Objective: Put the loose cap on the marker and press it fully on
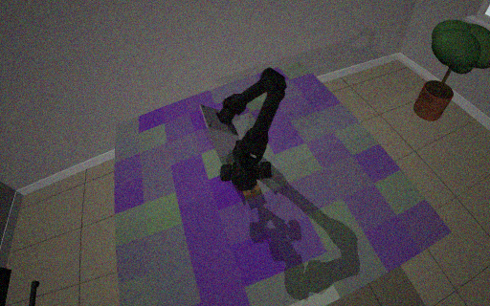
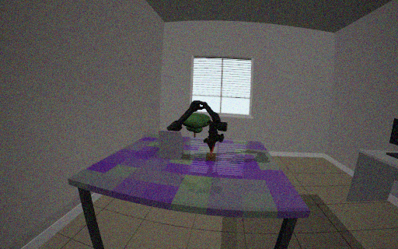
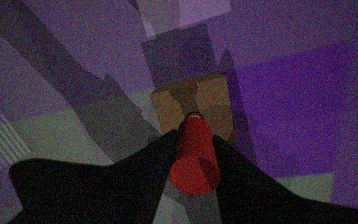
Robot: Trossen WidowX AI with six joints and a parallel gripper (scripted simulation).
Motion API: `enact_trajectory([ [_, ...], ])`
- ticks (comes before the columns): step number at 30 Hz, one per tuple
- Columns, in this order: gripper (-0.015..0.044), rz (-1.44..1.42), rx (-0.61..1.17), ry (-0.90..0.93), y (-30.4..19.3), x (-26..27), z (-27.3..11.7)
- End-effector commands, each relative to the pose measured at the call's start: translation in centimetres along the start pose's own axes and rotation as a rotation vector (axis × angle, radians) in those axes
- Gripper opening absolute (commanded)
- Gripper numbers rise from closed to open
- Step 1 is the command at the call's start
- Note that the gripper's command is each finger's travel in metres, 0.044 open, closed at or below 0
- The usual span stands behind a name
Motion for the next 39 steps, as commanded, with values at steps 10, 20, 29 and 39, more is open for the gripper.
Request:
enact_trajectory([
  [10, 0.0000, 0.007, 0.004, 0.003, -0.1, -0.1, 0.2],
  [20, 0.0236, 0.002, 0.002, 0.001, -0.1, -0.1, 0.1],
  [29, 0.0440, 0.002, 0.002, 0.001, -0.1, -0.1, 0.1],
  [39, 0.0440, 0.003, 0.002, -0.001, 0.0, -0.1, -7.4],
])
Point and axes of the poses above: the point midway between the two fingers, 35 mm back from their tips, its own z axis out along the fingers, its own x axis across the jaws, y = z × x, the point moved 3 cm from there along -z, back along the fingers, and after that the axes turned 13 degrees about z, right-handed, at the moved point
